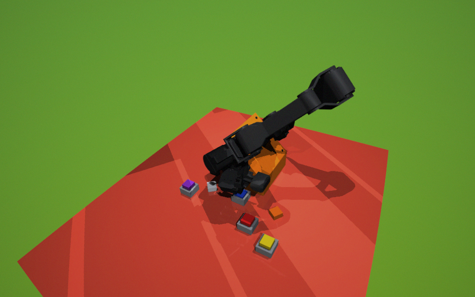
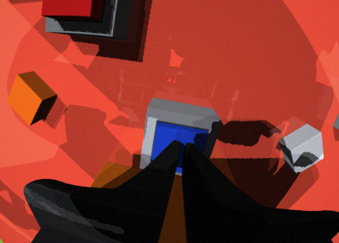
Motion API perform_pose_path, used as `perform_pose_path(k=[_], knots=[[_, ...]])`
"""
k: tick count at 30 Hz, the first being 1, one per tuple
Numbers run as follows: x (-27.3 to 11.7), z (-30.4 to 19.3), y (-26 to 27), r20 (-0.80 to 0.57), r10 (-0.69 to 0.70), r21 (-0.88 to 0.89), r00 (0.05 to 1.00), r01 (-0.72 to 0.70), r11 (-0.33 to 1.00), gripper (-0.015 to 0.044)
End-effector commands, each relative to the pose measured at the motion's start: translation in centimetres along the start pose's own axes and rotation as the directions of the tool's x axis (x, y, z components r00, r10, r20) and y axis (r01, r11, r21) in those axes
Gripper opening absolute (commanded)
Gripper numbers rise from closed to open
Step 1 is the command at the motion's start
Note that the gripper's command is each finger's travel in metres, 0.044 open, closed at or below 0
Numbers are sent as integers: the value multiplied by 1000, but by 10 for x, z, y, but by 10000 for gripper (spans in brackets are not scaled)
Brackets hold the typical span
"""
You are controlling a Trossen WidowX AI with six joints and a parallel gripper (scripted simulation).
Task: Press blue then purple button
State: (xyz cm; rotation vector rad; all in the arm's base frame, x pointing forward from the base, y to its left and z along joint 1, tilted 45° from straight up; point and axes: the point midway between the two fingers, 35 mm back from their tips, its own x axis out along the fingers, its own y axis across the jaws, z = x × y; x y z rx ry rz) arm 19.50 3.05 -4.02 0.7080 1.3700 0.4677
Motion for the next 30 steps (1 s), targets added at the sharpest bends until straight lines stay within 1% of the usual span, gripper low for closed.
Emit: perform_pose_path(k=[1,14,18,23,27,30], knots=[[2,-3,1,-7,10,12,1000,-10,1000,20],[-1,-1,0,-3,2,3,1000,-2,1000,20],[-31,-3,0,-7,7,11,1000,-7,1000,20],[-40,-2,-1,-7,5,12,1000,-5,1000,20],[-86,-1,-1,-7,2,13,1000,-2,1000,20],[-95,-2,-1,-8,4,12,1000,-4,1000,20]])
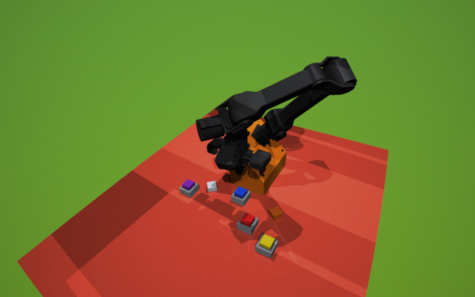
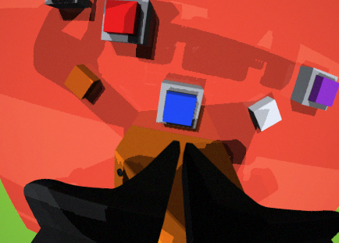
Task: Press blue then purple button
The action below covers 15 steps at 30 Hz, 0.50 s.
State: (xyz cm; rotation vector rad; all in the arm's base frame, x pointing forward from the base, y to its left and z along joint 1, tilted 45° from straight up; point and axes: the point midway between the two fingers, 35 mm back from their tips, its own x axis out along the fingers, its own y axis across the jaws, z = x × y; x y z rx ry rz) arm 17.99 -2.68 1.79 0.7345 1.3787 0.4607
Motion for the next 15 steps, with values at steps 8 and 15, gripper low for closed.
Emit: perform_pose_path(k=[8,15], knots=[[-23,32,-51,0,-15,-13,1000,15,1000,20],[-23,55,-134,1,-20,-16,1000,20,1000,20]])
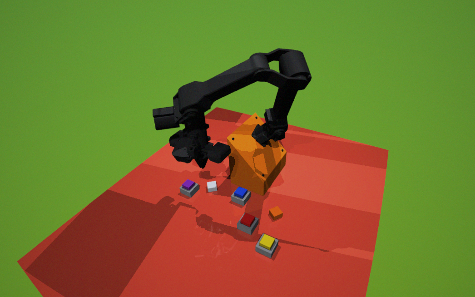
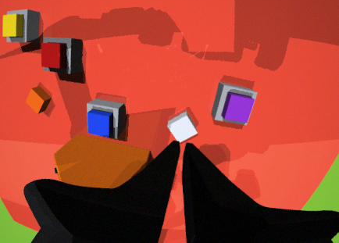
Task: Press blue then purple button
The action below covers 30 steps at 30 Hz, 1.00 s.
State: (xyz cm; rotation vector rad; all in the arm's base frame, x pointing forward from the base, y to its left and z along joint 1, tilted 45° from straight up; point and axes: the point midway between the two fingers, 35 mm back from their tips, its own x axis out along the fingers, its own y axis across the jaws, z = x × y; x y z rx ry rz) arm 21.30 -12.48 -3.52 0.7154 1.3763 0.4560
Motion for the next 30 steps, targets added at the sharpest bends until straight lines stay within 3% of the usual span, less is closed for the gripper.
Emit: perform_pose_path(k=[1,8,13,30], knots=[[4,6,-44,-2,-6,-5,1000,6,1000,20],[13,7,-76,-1,-5,-6,1000,5,1000,20],[72,7,-75,0,-2,-7,1000,2,1000,20],[93,7,-75,0,-1,-7,1000,1,1000,20]])
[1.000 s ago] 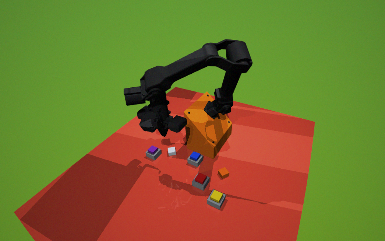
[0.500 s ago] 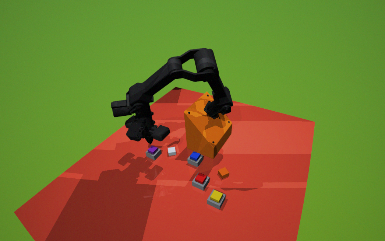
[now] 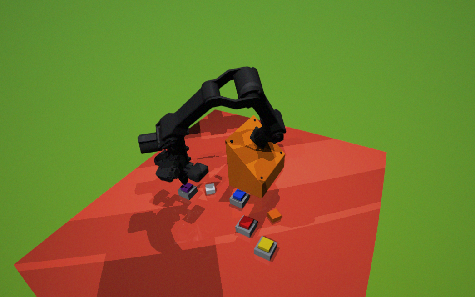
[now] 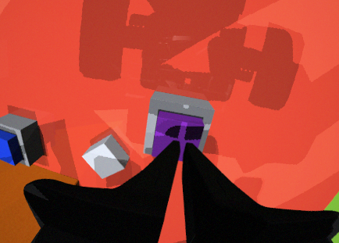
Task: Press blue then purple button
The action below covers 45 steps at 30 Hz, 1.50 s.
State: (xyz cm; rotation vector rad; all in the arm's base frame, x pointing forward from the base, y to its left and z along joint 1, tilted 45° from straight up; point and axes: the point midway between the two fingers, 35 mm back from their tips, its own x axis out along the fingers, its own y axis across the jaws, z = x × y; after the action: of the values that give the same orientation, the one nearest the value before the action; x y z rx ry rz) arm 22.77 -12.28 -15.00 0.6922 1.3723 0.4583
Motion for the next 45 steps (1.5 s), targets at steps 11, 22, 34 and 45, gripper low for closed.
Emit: perform_pose_path(k=[11,22,34,45], knots=[[21,-3,3,-2,12,11,1000,-12,1000,20],[21,-3,3,-2,12,11,1000,-12,1000,20],[-14,-3,2,-2,10,11,1000,-10,1000,20],[-49,56,108,-2,-46,24,999,46,999,256]])
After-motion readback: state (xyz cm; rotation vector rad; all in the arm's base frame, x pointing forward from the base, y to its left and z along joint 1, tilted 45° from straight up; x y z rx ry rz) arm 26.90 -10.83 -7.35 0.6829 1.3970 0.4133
